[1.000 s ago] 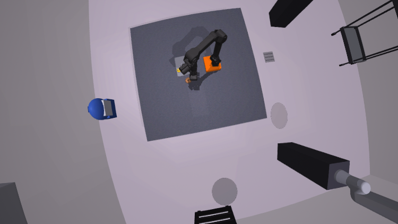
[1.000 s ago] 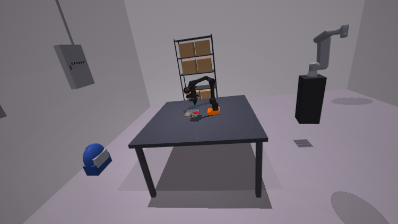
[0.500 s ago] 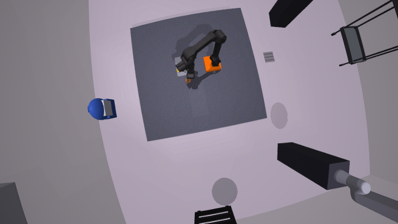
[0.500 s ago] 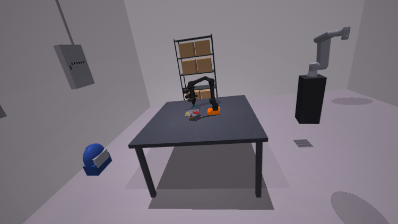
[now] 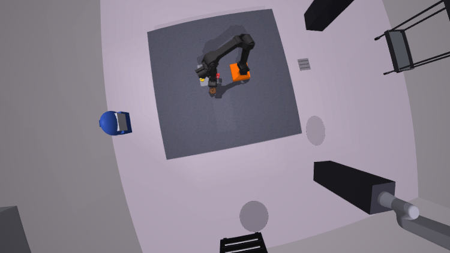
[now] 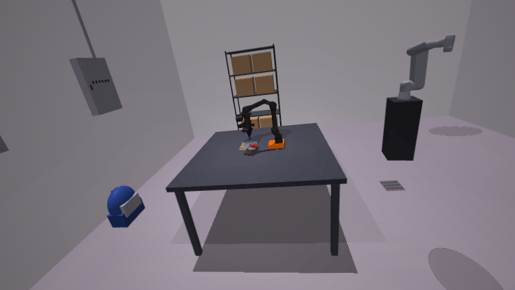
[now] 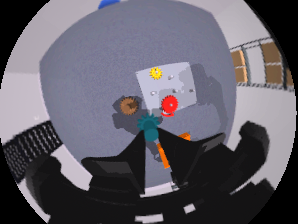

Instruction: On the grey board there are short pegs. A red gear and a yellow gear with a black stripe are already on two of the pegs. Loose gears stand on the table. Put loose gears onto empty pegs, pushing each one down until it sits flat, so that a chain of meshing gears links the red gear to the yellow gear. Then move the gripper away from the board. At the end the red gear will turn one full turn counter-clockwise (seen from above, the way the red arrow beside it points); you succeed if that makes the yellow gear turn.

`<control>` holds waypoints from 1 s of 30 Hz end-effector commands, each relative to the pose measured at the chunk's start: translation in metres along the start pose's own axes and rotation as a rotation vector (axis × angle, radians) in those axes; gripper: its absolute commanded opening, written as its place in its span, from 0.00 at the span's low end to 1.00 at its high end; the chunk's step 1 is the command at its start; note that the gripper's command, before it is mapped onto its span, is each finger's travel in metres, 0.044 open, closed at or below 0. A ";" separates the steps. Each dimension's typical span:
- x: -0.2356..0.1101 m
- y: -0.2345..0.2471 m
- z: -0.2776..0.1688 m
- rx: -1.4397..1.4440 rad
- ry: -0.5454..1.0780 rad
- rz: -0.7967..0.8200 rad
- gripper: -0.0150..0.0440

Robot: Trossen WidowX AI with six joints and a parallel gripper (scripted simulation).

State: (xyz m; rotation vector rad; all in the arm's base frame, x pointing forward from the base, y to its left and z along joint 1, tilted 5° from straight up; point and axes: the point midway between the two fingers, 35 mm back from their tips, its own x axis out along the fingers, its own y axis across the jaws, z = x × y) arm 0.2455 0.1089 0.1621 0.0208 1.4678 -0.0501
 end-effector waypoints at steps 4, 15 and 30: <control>0.009 -0.011 0.010 -0.003 0.008 0.001 0.25; 0.019 -0.029 0.022 0.002 0.007 -0.004 0.25; 0.033 -0.055 0.037 -0.002 0.004 -0.006 0.25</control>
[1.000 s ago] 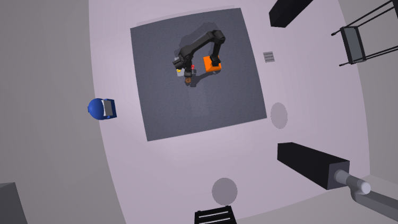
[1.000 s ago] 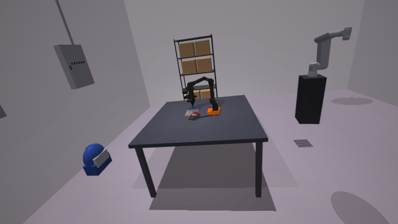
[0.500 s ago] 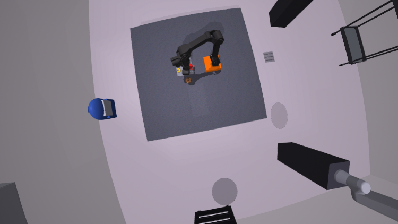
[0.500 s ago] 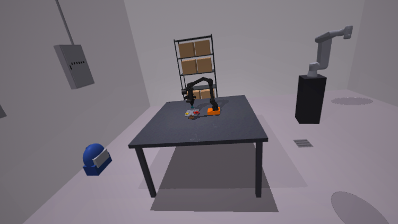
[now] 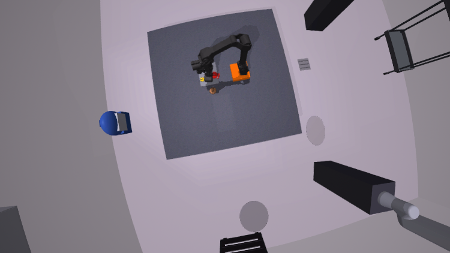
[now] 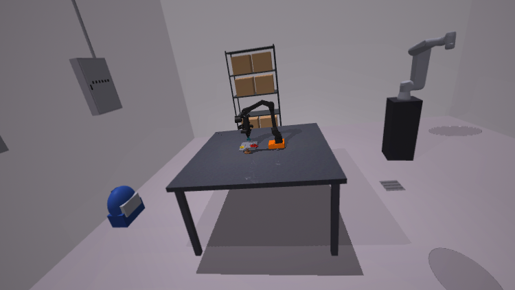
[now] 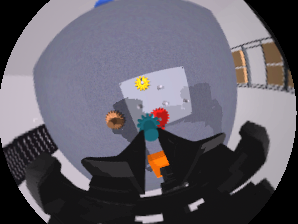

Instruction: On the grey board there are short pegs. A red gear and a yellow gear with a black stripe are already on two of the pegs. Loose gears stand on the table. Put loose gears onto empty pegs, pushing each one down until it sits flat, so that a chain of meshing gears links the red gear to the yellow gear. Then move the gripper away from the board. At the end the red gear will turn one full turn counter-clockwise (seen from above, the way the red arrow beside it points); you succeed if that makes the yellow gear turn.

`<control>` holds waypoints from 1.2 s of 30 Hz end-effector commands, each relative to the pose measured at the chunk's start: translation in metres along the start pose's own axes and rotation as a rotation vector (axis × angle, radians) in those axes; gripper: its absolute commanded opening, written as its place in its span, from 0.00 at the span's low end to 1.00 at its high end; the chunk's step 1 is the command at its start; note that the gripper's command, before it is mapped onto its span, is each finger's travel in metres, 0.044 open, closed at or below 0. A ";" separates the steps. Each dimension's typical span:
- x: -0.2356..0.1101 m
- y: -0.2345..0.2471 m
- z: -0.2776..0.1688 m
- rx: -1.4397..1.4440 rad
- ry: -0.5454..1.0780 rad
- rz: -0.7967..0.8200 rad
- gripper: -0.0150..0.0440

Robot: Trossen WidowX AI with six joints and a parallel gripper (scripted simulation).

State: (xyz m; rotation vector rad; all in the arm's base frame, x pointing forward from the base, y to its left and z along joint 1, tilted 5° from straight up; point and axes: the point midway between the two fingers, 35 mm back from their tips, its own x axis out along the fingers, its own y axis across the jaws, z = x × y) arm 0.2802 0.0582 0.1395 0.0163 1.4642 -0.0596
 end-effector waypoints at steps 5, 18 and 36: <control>0.010 -0.015 0.007 -0.008 0.007 0.002 0.25; 0.023 -0.041 0.017 -0.018 0.006 -0.002 0.25; 0.029 -0.063 0.023 -0.025 0.004 -0.006 0.25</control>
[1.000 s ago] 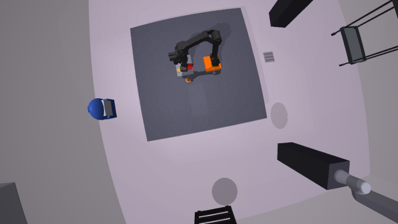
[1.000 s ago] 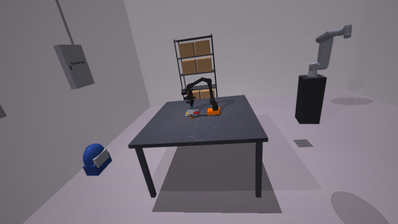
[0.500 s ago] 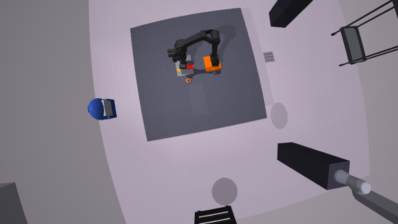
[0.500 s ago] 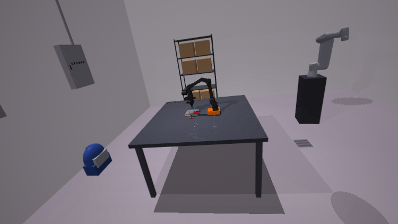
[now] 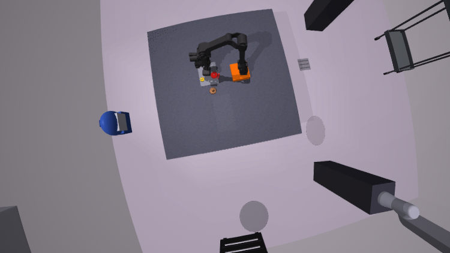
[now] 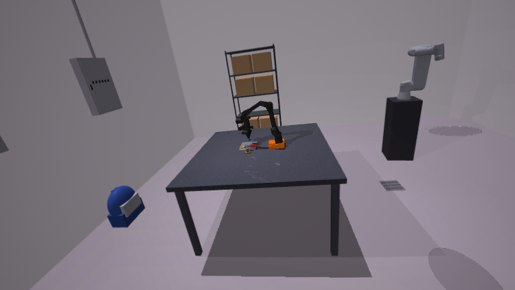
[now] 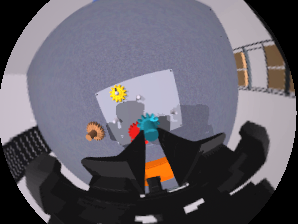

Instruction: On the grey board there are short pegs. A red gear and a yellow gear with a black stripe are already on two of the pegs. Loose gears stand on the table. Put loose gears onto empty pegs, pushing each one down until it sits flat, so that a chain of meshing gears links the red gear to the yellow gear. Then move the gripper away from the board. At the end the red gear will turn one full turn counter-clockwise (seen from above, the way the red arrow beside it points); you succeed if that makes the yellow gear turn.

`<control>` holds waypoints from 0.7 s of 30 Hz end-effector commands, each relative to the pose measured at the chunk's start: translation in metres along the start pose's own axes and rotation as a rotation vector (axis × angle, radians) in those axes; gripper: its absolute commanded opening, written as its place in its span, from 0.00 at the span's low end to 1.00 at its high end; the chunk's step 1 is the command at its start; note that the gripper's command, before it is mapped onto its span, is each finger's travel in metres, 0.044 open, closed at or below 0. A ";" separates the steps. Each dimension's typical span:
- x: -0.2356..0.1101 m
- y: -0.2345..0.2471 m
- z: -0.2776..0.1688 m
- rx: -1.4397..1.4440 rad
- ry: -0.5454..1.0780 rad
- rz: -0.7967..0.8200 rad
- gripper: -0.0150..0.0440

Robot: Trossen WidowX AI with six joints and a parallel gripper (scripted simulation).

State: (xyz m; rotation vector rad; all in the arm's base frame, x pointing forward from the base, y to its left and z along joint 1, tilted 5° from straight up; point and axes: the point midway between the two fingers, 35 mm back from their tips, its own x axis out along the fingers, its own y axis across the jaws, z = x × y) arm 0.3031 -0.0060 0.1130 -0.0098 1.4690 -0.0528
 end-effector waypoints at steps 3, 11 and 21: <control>-0.002 0.000 0.000 -0.003 0.000 0.006 0.25; -0.002 0.000 0.000 -0.003 0.000 0.006 0.25; 0.002 0.000 0.000 -0.068 0.000 0.006 0.25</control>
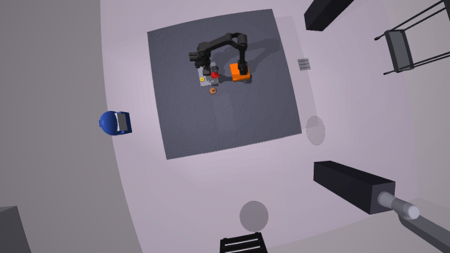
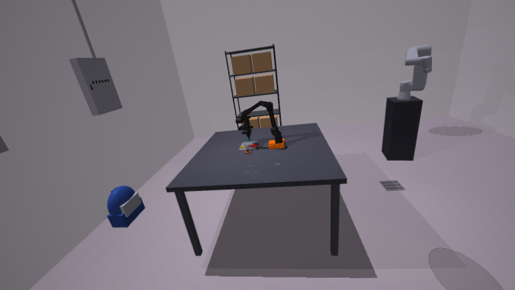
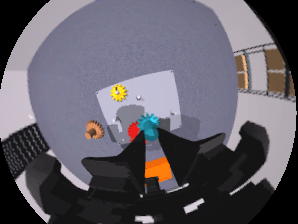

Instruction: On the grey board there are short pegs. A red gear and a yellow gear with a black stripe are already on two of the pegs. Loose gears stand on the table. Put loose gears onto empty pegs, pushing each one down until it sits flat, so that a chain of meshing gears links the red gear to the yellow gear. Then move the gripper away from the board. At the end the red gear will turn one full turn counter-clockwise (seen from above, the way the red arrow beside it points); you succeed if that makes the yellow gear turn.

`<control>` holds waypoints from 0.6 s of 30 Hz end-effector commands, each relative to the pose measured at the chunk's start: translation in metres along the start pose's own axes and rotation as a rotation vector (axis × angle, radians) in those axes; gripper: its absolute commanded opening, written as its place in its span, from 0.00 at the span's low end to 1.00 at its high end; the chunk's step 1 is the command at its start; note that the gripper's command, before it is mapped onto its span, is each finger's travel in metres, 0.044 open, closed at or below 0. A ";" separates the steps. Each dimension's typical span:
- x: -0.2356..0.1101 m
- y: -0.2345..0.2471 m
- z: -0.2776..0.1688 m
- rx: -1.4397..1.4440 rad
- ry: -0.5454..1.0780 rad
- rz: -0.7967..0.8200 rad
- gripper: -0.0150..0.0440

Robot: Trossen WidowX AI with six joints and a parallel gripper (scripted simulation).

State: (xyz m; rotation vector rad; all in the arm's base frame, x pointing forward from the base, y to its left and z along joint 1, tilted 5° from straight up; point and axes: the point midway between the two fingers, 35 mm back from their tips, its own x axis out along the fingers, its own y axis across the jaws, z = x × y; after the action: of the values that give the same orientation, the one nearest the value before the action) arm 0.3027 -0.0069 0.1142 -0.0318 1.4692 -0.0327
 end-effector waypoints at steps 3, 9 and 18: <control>0.007 0.001 0.000 -0.109 0.000 0.006 0.25; 0.016 0.000 -0.001 -0.196 0.000 0.005 0.25; 0.028 0.000 0.000 -0.128 0.000 0.005 0.25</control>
State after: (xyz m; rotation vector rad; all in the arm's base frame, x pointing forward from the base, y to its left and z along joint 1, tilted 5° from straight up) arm 0.3060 -0.0084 0.0936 -0.1661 1.4623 0.0876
